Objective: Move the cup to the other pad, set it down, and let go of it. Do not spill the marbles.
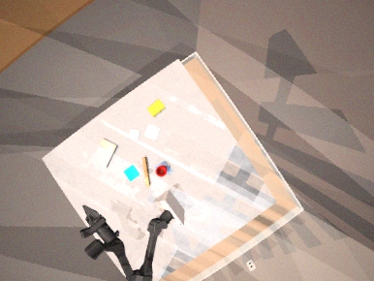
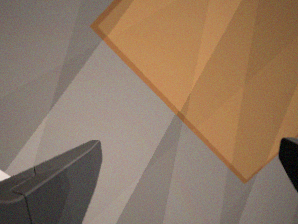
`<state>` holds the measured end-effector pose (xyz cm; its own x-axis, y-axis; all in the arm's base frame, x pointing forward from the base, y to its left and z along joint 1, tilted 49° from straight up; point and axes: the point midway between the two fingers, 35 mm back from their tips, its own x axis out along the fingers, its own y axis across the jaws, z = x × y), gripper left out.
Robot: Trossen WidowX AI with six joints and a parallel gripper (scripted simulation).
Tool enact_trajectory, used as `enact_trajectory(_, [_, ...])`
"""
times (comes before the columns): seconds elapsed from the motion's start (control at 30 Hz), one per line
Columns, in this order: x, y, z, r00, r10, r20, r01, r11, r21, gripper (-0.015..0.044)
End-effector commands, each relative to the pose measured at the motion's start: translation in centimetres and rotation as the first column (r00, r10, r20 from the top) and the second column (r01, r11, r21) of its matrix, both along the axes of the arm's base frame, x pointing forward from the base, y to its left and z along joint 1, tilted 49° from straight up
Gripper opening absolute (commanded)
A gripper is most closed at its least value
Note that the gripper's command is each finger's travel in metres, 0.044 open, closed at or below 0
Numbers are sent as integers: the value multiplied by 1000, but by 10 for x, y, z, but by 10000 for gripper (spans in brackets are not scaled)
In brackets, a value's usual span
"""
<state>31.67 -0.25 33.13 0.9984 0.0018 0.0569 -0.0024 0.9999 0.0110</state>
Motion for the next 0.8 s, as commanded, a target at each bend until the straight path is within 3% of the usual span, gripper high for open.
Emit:
enact_trajectory(0.0, [2,0,-3,1000,1,-12,-1,1000,-10,374])
enact_trajectory(0.1, [24,-3,-46,983,15,-183,-42,988,-145,295])
enact_trajectory(0.27, [47,-11,-136,863,57,-502,-245,916,-318,164])
enact_trajectory(0.37, [47,-17,-193,739,97,-667,-410,850,-330,148])
enact_trajectory(0.57, [21,-23,-292,435,226,-871,-702,692,-171,148])
enact_trajectory(0.77, [-27,-15,-361,121,420,-899,-879,466,100,148])
